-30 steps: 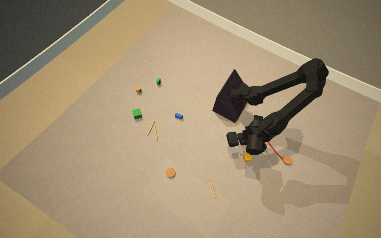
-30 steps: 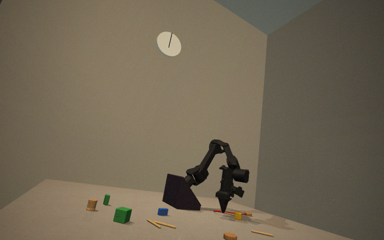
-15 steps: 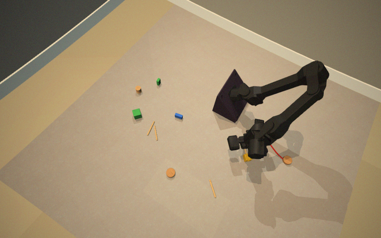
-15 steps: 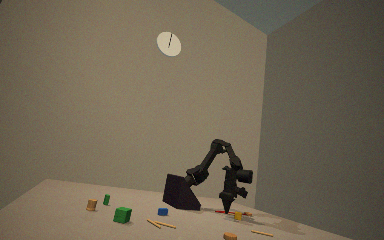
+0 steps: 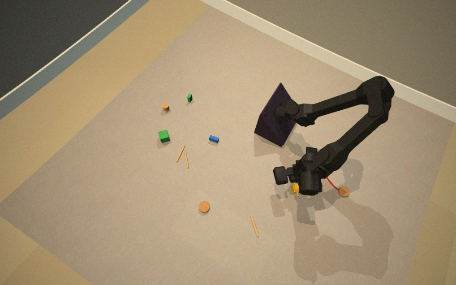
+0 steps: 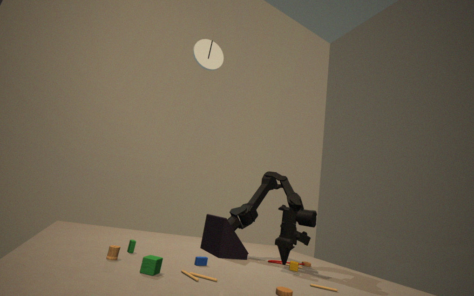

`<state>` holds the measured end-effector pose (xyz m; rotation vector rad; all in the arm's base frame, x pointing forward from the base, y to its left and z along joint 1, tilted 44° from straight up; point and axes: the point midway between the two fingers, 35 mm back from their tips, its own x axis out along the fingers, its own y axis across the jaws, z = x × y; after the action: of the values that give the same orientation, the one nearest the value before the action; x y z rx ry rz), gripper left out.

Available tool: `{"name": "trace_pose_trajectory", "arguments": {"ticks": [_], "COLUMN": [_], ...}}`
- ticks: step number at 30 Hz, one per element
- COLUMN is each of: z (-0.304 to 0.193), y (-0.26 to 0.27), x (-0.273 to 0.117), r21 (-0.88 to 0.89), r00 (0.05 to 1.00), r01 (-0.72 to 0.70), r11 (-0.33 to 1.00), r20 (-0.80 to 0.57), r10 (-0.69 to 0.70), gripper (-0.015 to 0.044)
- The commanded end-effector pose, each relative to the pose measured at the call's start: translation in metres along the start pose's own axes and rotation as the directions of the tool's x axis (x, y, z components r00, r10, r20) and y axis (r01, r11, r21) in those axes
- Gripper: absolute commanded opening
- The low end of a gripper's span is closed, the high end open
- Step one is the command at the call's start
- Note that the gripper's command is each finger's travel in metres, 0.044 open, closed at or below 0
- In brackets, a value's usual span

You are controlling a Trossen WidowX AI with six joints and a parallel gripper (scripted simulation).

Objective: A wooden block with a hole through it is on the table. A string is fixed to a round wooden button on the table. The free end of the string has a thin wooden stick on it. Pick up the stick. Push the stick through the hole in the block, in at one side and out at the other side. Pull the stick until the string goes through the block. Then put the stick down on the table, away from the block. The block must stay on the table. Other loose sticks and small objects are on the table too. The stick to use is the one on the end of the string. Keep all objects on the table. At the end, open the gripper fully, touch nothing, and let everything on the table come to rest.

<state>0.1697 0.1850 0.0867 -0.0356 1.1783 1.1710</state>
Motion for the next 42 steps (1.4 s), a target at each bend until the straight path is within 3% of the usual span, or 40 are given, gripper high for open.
{"name": "trace_pose_trajectory", "arguments": {"ticks": [1,10,15,20,26,35,37,42], "z": [0.005,0.01,0.009,0.01,0.009,0.009,0.01,0.018], "y": [-0.001,-0.001,0.0,-0.001,-0.001,-0.002,-0.002,-0.003], "x": [0.001,0.001,0.0,-0.008,-0.077,-0.075,-0.075,-0.076], "r21": [0.003,0.002,-0.002,-0.002,-0.001,0.002,0.063,0.491], "r00": [1.0,1.0,1.0,1.0,1.0,1.0,1.0,1.0], "r01": [0.004,0.004,0.0,0.002,0.003,0.009,0.009,0.01], "r11": [1.0,1.0,1.0,1.0,1.0,1.0,0.998,0.871], "r20": [-0.004,-0.003,0.0,-0.002,-0.004,-0.006,-0.006,-0.004], "r10": [-0.004,-0.004,0.0,-0.002,-0.003,-0.009,-0.009,-0.009], "gripper": [0.0,0.0,0.0121,0.0121,0.0121,0.0121,0.0121,0.0121]}}
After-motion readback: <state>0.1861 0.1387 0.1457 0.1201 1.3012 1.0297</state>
